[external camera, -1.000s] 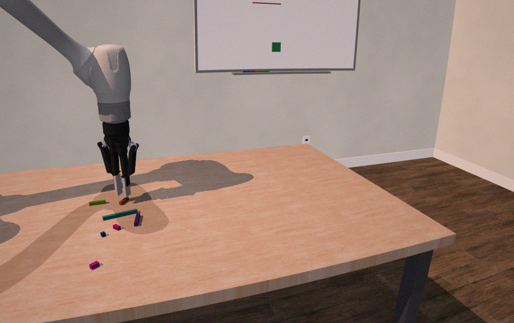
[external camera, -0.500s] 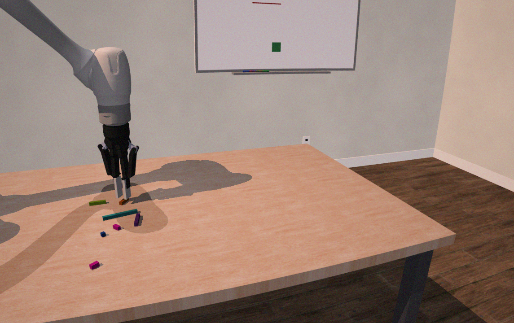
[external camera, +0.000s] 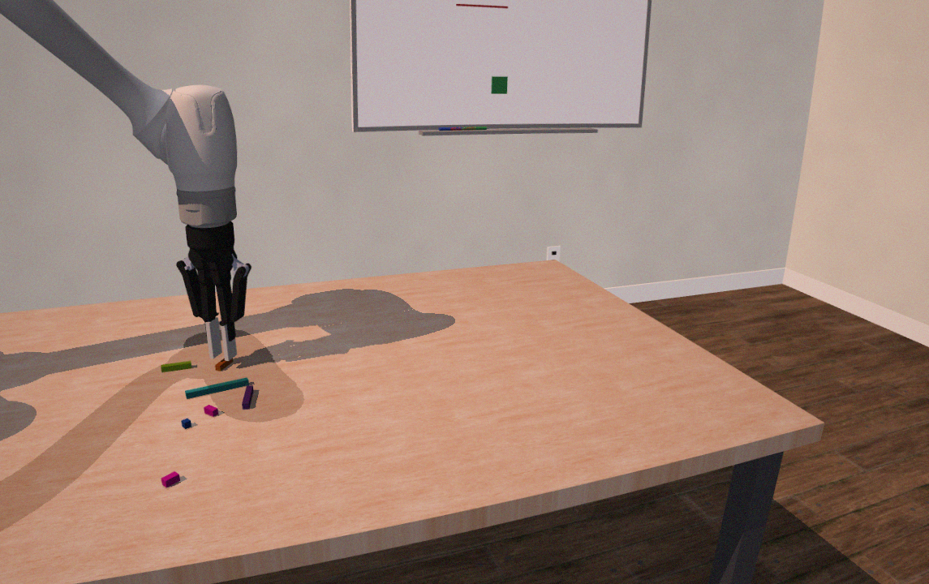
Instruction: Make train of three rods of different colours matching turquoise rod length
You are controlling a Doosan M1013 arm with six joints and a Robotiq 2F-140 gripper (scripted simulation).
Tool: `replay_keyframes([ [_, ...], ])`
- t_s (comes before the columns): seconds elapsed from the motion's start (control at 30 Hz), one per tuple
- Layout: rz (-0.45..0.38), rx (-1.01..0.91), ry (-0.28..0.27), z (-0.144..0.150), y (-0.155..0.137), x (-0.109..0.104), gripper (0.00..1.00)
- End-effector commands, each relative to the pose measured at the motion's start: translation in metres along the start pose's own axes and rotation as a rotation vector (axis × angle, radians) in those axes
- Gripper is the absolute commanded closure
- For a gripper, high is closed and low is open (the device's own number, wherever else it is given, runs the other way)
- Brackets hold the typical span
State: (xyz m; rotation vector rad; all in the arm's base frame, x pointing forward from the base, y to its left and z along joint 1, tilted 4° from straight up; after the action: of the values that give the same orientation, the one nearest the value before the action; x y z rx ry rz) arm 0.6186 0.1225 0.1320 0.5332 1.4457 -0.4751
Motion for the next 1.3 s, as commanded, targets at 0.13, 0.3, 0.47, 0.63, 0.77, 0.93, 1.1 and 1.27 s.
replay_keyframes([
  [0.13, 0.000, 0.000, 0.000, 0.0000, 0.0000, -0.0001, 0.85],
  [0.3, 0.000, 0.000, 0.000, 0.0000, 0.0000, -0.0001, 0.85],
  [0.47, 0.000, 0.000, 0.000, 0.0000, 0.0000, -0.0001, 0.85],
  [0.63, 0.000, 0.000, 0.000, 0.0000, 0.0000, -0.0001, 0.85],
  [0.77, 0.000, 0.000, 0.000, 0.0000, 0.0000, -0.0001, 0.85],
  [0.93, 0.000, 0.000, 0.000, 0.0000, 0.0000, 0.0009, 0.85],
  [1.1, 0.000, 0.000, 0.000, 0.0000, 0.0000, 0.0044, 0.85],
  [1.27, 0.000, 0.000, 0.000, 0.0000, 0.0000, 0.0073, 0.85],
])
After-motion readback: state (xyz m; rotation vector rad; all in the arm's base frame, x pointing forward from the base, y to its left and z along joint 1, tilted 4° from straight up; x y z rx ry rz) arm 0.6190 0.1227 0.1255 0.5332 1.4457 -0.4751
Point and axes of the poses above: the point where the finger pads meet when closed, its own x axis out along the fingers, its own z axis across the jaws, y = z × x, the point moved 6 cm from there along -x, back along the fingers, and after that the axes turned 1 degree about -x, right-handed, at the moved point
